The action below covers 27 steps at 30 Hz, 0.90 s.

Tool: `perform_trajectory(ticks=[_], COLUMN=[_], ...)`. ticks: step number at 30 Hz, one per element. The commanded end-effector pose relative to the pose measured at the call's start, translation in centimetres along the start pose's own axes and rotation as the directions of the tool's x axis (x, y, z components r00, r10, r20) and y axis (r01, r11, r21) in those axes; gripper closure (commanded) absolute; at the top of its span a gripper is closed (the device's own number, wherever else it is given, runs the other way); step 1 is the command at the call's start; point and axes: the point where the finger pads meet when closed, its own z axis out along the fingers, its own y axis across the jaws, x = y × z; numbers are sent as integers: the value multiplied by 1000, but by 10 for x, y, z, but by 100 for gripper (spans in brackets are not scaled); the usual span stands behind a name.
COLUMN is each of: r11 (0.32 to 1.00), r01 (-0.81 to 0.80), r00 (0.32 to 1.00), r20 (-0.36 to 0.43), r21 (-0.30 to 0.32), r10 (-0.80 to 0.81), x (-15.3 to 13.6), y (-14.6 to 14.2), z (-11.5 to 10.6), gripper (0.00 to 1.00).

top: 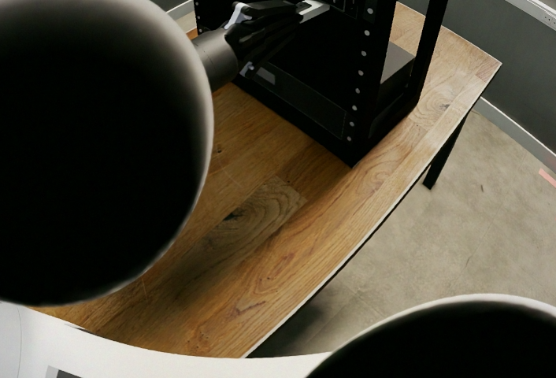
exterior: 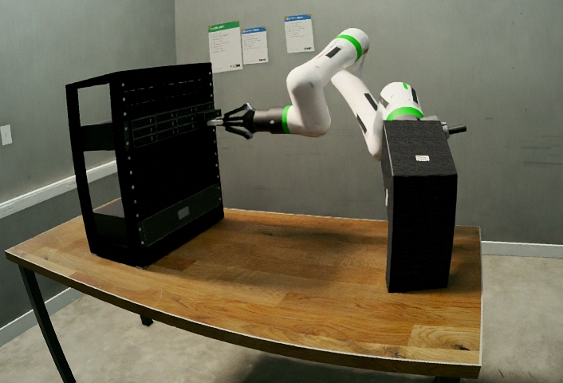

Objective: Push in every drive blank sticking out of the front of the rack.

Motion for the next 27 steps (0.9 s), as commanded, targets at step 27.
perform_trajectory(ticks=[27], r11=[1000], r01=[-1], r00=[1000], r20=[0], r21=[-1], r10=[1], x=[0], y=[1], z=[6], gripper=[90])
